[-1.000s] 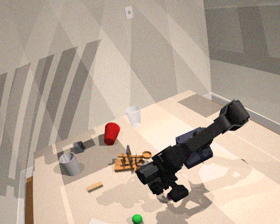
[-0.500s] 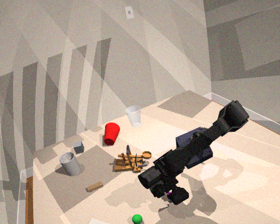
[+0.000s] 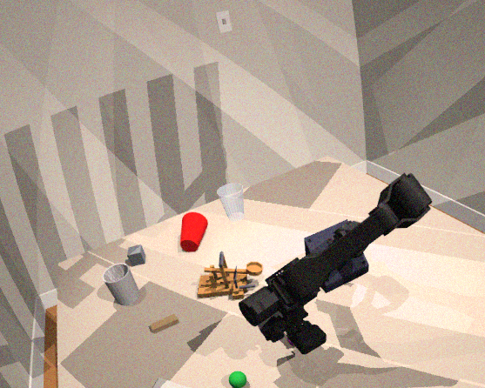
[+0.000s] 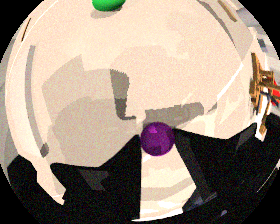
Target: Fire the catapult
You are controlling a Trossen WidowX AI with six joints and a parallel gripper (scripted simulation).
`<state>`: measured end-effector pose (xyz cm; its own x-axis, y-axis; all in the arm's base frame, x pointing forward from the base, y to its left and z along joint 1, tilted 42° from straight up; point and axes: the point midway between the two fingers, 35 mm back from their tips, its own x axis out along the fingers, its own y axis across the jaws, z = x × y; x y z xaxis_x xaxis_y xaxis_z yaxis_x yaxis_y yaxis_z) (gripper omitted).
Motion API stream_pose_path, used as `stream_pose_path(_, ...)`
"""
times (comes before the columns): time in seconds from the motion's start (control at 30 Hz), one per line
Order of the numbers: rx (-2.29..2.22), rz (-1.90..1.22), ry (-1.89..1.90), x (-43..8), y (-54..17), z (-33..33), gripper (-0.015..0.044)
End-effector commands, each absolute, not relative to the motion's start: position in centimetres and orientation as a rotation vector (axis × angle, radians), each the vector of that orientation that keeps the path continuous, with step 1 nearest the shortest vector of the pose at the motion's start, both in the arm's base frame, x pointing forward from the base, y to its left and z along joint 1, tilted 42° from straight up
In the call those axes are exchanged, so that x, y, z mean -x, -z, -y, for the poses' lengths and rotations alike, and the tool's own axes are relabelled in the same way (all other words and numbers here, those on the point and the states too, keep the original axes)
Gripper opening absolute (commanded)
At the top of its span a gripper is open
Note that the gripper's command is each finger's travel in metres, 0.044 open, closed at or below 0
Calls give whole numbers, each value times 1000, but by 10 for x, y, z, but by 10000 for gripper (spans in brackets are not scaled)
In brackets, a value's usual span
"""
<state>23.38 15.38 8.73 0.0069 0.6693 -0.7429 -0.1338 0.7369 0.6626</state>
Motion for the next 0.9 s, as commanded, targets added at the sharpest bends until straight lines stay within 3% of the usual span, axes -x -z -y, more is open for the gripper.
stream_pose_path(0.0,-440,-1375,-656,-246,-96,-145,0)
stream_pose_path(0.87,-480,-1459,-663,-242,-181,-75,0)
